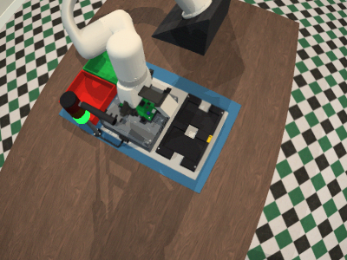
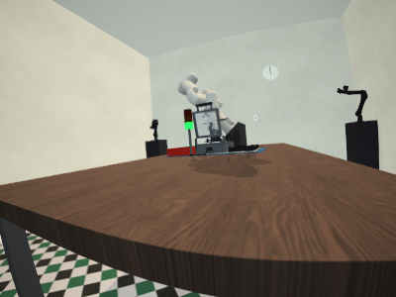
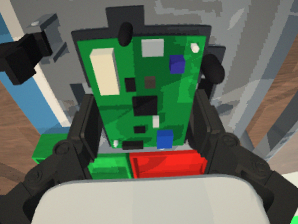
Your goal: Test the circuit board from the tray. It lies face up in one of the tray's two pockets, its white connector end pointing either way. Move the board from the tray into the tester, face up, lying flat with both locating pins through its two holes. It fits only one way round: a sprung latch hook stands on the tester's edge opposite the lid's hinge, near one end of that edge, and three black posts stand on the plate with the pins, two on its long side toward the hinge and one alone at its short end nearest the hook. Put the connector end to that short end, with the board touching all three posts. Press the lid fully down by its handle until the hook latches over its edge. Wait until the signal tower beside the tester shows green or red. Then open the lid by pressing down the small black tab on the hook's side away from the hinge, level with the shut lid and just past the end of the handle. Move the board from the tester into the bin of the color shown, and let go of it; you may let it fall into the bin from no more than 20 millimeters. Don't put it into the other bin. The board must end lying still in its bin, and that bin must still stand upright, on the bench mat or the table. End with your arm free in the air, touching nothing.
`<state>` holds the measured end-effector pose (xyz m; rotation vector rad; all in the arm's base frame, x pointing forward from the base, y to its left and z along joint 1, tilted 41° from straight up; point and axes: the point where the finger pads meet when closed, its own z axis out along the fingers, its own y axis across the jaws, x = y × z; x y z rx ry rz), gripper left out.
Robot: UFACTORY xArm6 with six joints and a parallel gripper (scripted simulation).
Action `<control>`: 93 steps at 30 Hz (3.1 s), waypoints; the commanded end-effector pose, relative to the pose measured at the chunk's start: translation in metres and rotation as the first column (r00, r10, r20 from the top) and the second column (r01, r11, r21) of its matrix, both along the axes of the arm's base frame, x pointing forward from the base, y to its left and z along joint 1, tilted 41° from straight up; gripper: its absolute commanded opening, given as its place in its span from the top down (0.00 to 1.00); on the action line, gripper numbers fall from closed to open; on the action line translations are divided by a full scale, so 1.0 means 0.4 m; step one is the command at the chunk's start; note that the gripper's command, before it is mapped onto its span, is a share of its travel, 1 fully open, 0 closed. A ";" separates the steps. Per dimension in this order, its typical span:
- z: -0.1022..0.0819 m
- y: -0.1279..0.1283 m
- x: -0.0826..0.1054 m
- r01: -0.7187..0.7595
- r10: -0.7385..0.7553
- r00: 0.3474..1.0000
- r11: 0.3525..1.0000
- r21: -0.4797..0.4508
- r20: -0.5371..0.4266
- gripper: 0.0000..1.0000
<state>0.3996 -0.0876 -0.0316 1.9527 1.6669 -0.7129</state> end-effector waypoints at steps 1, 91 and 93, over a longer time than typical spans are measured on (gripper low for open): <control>0.002 0.002 0.003 -0.001 0.001 1.000 1.000 0.001 0.003 0.21; 0.036 0.031 0.006 -0.001 0.001 1.000 1.000 0.001 0.003 0.21; 0.036 0.031 0.006 -0.001 0.001 1.000 1.000 0.001 0.003 0.21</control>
